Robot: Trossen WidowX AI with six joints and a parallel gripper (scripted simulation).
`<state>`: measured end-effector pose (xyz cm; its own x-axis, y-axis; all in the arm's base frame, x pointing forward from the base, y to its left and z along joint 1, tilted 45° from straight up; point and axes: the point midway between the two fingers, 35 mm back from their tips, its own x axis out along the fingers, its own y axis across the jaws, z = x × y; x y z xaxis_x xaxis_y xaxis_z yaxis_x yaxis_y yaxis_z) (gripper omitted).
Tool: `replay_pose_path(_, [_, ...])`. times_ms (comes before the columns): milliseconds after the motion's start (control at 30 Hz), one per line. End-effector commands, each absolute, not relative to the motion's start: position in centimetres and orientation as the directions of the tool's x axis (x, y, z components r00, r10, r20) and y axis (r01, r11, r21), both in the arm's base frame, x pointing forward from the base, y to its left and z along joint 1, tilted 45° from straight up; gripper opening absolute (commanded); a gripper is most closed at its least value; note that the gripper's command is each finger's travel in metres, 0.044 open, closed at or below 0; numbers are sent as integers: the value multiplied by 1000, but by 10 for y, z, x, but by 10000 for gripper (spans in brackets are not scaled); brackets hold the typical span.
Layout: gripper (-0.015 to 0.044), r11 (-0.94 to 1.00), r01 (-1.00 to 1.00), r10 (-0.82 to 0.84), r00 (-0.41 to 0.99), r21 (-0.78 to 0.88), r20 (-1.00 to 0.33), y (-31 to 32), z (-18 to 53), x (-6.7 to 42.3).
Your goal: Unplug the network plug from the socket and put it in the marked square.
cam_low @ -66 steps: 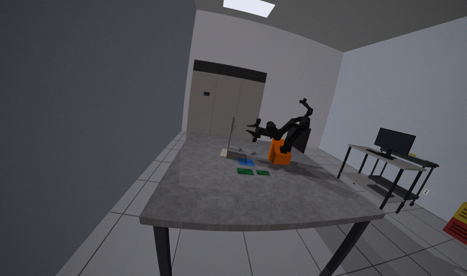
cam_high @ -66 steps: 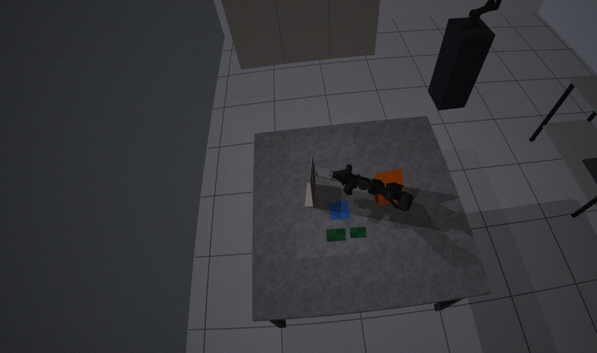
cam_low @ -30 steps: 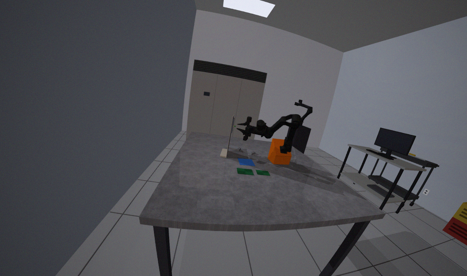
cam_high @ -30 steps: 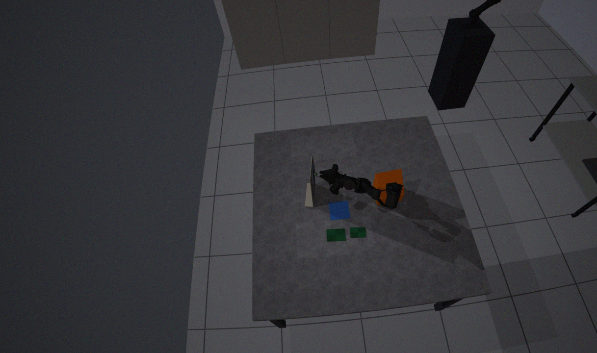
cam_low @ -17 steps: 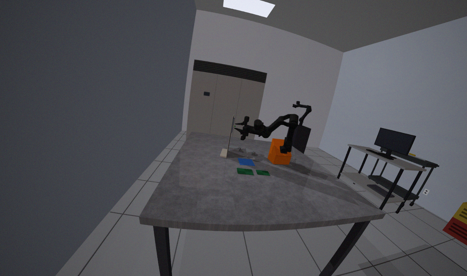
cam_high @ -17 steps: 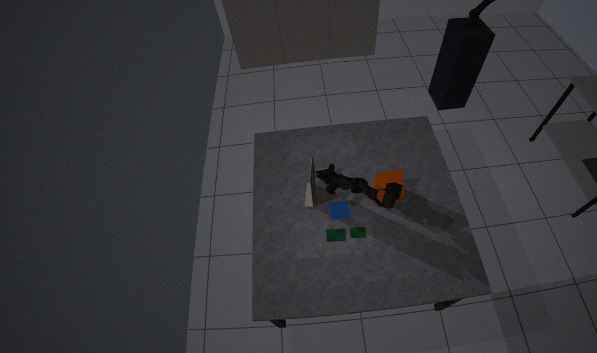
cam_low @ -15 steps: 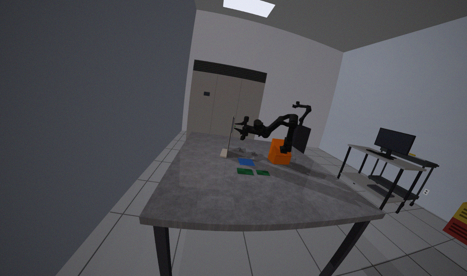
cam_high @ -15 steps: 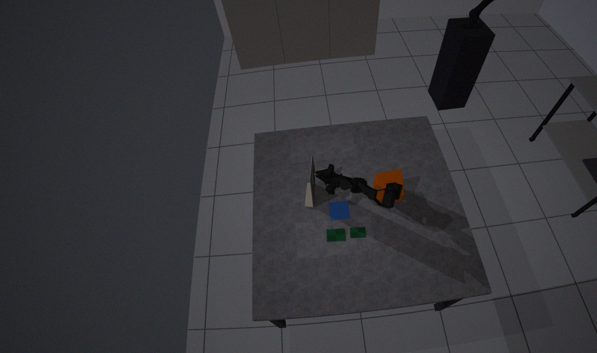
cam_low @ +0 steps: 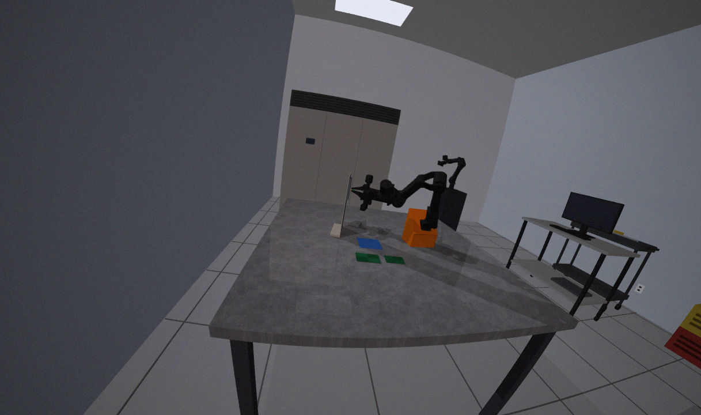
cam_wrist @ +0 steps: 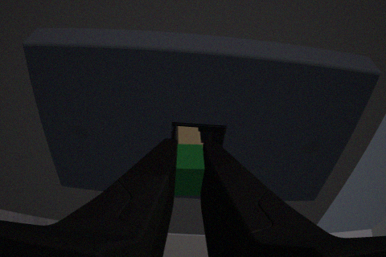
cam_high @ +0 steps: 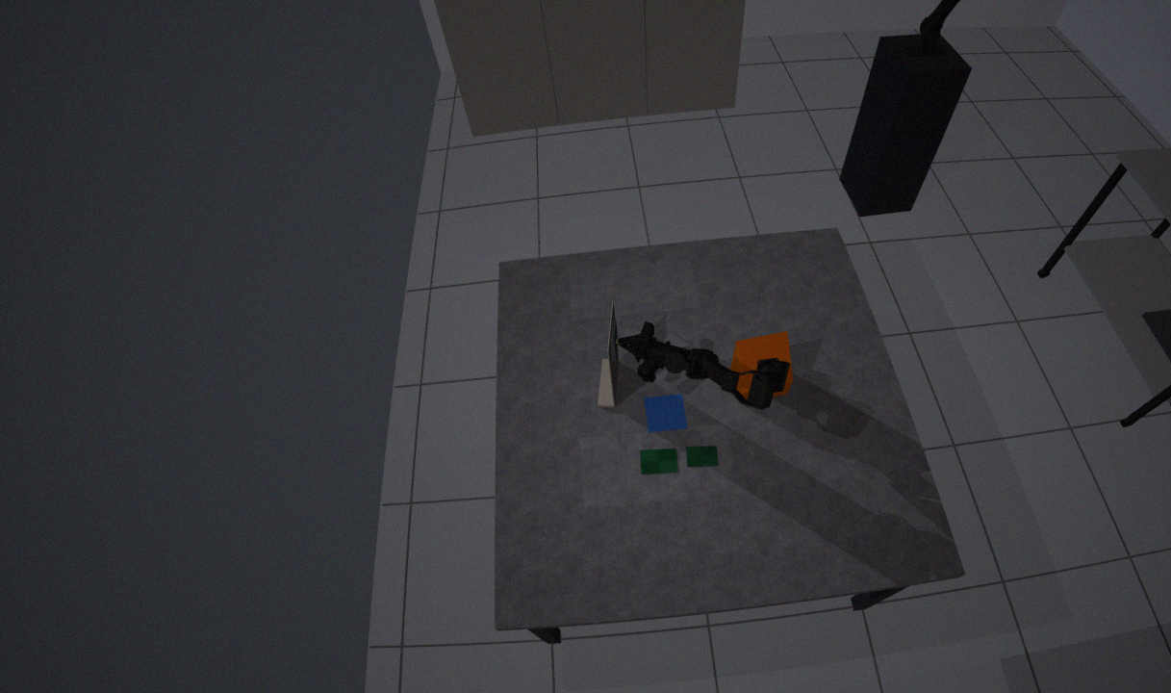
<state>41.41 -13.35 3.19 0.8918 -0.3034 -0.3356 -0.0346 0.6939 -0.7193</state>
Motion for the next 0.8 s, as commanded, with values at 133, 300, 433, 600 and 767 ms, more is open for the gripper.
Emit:
replay_pose_path(133, [0, 696, -34, -304, 891, -717, -337, -134, 31, 414])
replay_pose_path(300, [0, 696, -34, -304, 891, -717, -337, -133, 32, 412])
replay_pose_path(433, [0, 696, -34, -304, 891, -717, -338, -133, 32, 410])
replay_pose_path(600, [0, 696, -34, -304, 891, -717, -338, -132, 33, 407])
replay_pose_path(767, [0, 696, -35, -304, 891, -717, -338, -132, 33, 404])
